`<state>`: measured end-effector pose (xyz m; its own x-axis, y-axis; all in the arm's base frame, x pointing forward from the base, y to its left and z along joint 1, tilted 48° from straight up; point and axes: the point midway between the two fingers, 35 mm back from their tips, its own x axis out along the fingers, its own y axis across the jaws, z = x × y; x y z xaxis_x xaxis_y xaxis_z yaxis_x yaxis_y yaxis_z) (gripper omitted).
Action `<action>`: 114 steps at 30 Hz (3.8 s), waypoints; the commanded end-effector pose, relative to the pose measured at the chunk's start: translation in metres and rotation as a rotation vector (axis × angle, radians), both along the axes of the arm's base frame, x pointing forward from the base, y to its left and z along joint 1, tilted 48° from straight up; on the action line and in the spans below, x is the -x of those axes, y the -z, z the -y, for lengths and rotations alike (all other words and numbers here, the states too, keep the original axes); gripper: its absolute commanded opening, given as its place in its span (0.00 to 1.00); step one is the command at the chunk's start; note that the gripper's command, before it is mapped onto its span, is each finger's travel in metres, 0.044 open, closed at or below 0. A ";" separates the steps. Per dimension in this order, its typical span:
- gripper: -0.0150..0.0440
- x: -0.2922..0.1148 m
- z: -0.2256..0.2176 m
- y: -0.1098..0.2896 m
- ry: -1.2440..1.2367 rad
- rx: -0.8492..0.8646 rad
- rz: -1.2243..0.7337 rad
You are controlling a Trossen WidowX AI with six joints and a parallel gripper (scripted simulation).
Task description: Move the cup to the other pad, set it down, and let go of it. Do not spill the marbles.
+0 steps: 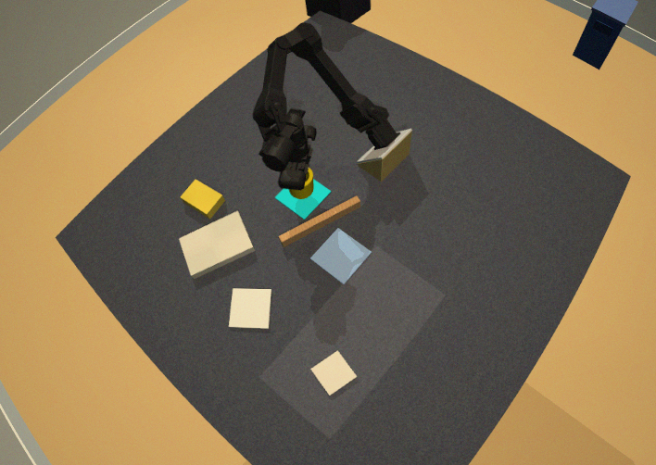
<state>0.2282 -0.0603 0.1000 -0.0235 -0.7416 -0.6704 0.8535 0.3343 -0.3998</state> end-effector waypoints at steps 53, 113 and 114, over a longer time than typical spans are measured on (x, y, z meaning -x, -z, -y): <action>0.50 0.000 0.005 0.003 0.000 0.001 -0.002; 1.00 -0.003 -0.068 -0.062 -0.069 -0.035 0.037; 1.00 -0.004 -0.069 -0.063 -0.070 -0.036 0.038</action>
<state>0.2320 0.0005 0.1554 0.0445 -0.7234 -0.6890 0.8404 0.3999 -0.3657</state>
